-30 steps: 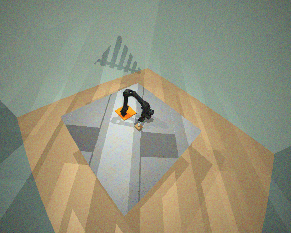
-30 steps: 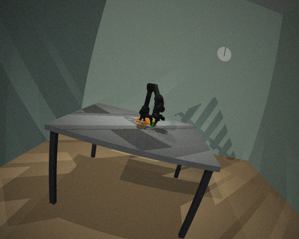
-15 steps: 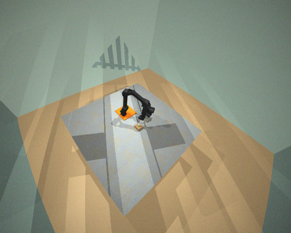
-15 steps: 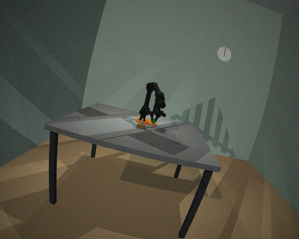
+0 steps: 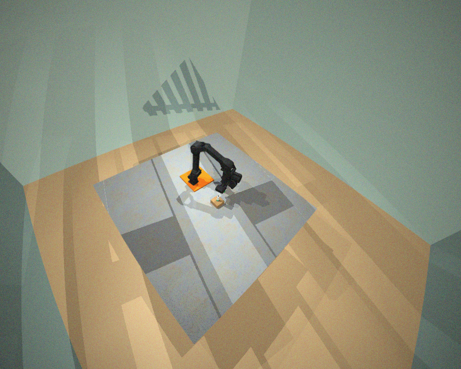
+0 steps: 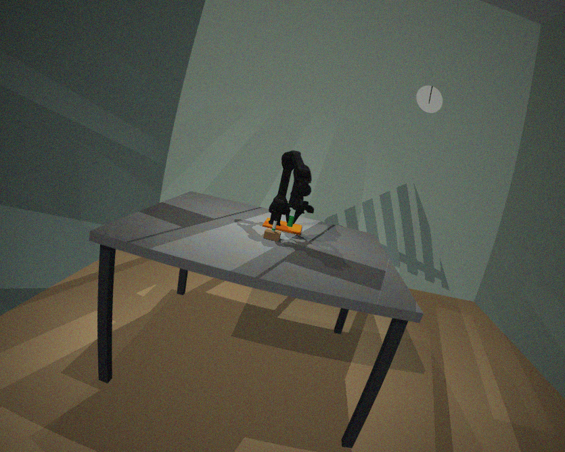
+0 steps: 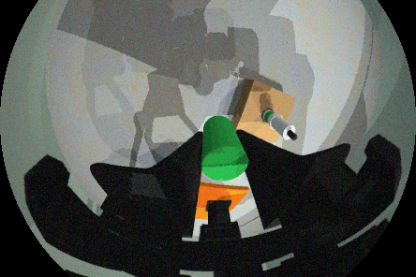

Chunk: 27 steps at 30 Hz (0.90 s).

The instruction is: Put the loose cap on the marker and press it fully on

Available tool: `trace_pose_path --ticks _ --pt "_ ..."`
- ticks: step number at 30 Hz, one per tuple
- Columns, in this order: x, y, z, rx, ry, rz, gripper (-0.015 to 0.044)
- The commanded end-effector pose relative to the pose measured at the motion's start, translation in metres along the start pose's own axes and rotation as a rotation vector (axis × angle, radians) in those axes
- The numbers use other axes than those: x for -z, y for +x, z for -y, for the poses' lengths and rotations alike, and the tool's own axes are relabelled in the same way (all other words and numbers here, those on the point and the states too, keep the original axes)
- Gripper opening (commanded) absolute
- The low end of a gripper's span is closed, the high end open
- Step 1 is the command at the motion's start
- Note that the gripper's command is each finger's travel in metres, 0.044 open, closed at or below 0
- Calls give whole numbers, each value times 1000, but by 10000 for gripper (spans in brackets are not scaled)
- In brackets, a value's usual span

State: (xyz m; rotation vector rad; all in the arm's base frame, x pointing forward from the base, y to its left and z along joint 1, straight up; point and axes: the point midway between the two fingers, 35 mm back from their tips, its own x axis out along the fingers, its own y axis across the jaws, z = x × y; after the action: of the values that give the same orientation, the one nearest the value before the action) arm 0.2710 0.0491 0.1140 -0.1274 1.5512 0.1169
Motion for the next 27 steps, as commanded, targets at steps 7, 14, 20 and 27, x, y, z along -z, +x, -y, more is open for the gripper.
trace_pose_path --ticks 7,14,20,27 --pt "-3 -19 30 -2 -11 7 0" --pt "0 -30 51 1 -17 5 0" --pt "3 -40 69 4 -23 3 0" --pt "4 -40 73 4 -25 2 0"
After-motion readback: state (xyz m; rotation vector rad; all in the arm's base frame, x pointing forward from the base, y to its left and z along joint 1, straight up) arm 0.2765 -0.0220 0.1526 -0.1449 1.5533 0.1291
